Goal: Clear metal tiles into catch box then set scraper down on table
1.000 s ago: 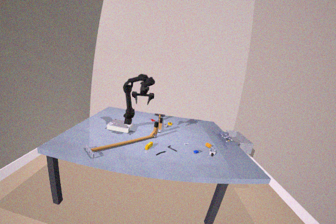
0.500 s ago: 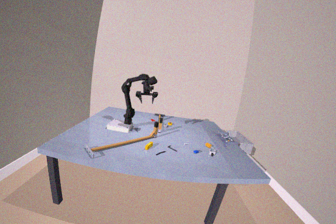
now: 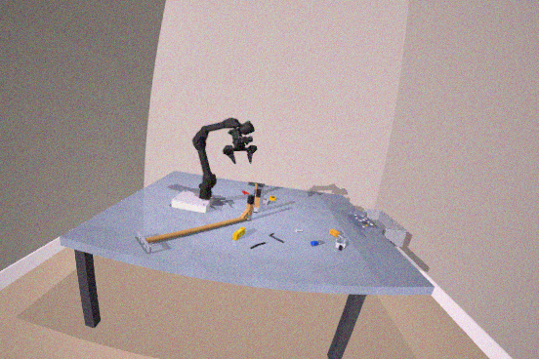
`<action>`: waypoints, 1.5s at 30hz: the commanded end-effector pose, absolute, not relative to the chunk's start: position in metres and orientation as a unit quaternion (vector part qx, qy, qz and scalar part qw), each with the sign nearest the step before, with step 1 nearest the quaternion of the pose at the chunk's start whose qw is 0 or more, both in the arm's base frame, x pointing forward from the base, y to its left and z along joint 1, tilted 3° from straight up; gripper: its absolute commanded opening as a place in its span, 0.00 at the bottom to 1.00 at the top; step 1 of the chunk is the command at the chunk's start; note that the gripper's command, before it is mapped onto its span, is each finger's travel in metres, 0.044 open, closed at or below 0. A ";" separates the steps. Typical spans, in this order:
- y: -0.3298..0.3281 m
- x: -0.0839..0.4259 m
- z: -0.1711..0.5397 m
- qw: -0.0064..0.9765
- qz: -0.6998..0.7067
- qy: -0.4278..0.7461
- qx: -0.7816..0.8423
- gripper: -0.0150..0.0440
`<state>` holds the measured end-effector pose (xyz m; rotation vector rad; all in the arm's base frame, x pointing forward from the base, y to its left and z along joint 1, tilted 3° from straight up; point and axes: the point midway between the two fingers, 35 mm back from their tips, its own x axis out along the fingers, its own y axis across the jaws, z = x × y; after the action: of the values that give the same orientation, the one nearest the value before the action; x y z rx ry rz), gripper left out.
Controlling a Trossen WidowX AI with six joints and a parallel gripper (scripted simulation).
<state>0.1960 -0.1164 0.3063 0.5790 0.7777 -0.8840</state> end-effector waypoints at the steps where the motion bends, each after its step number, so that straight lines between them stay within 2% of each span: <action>1: -0.106 0.202 0.313 0.813 -0.382 0.359 0.255 1.00; 45: 0.021 0.225 0.347 0.925 -0.072 0.358 0.100 1.00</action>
<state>0.2270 0.0121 0.3404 0.2252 0.7554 -0.2012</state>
